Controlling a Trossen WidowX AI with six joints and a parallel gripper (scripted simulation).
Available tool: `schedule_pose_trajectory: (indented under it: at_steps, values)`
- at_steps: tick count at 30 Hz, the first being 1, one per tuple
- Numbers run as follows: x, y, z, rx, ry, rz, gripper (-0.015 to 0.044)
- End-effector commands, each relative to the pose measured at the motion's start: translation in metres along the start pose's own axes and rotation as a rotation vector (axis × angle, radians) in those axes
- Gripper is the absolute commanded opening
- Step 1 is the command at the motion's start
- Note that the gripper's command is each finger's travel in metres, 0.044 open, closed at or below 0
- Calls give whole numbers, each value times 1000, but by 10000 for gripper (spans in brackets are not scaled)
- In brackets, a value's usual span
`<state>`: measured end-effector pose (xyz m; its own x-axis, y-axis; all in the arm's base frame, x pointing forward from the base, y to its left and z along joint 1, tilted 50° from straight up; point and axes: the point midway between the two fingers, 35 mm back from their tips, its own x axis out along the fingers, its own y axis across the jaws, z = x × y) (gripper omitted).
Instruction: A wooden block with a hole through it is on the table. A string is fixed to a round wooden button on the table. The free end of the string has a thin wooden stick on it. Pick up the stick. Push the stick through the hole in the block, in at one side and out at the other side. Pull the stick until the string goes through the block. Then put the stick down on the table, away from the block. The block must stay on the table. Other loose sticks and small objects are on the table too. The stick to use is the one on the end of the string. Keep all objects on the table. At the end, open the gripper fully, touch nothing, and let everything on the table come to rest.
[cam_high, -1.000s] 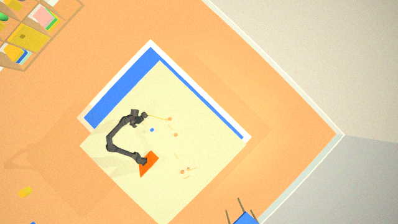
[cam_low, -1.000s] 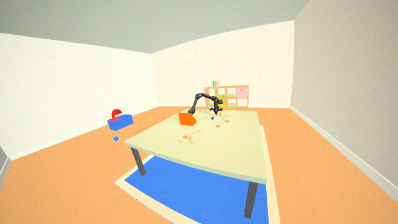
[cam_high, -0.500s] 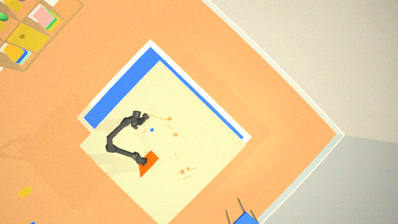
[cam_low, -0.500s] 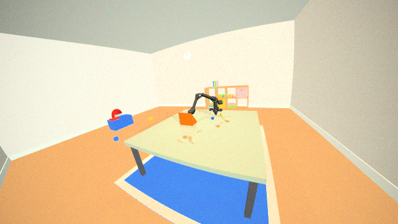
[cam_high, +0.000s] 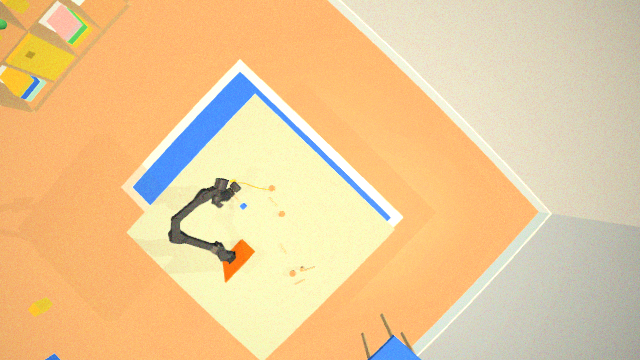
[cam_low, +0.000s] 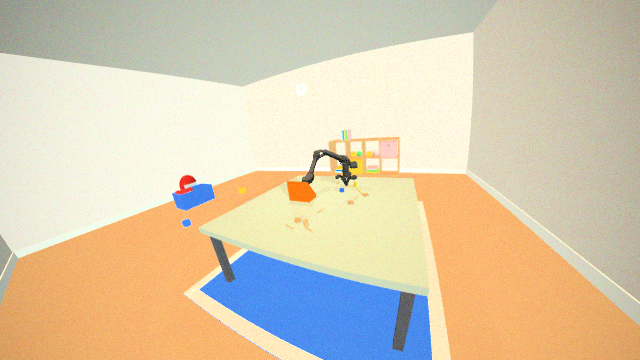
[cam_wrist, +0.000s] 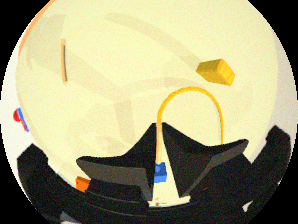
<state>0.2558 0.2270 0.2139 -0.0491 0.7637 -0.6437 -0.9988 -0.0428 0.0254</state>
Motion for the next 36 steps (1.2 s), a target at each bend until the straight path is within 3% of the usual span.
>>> schedule_pose_trajectory:
  at_steps: [1,36]
  values:
    - [-1,1,-4,-6,-4,-2,0]
    - [0,2,-49,-4,-5,-1,0]
